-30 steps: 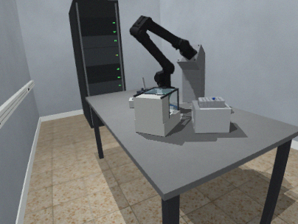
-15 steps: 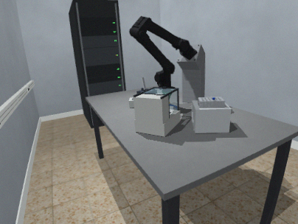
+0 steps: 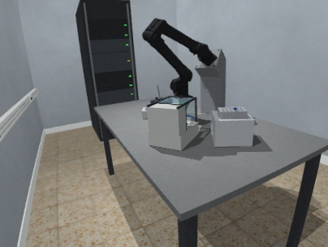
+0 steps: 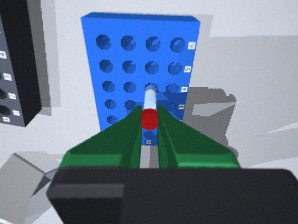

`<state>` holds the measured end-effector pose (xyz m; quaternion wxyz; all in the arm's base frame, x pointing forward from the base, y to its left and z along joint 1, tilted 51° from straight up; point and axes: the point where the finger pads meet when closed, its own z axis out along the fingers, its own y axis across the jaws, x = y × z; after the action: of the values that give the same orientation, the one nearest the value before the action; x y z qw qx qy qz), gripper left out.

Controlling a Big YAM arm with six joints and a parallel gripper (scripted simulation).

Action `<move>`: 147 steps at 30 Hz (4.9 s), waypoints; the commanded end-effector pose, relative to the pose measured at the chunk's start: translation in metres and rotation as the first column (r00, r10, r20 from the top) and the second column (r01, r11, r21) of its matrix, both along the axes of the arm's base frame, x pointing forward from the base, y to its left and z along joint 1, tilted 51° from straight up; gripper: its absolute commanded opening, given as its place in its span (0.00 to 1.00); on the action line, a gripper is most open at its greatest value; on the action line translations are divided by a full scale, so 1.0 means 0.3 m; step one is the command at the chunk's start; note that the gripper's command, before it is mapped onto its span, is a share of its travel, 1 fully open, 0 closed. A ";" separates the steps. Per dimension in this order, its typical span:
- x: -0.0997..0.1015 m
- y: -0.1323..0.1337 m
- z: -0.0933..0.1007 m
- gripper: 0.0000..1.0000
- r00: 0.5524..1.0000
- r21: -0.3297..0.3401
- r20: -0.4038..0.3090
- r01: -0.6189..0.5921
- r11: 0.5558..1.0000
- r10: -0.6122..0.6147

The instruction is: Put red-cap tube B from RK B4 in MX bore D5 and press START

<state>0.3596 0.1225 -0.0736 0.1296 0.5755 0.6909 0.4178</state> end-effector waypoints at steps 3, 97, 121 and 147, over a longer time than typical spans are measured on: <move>-0.074 -0.035 -0.038 0.09 0.999 -0.018 -0.044 0.006 1.000 -0.006; -0.187 -0.118 0.144 0.09 0.999 -0.011 -0.038 0.009 1.000 -0.009; -0.247 -0.160 0.211 0.09 0.999 -0.009 -0.031 0.008 1.000 -0.008; -0.306 -0.212 0.304 0.09 1.000 -0.008 -0.015 0.008 1.000 -0.008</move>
<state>0.2757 0.0643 0.0168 0.1227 0.5825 0.6879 0.4153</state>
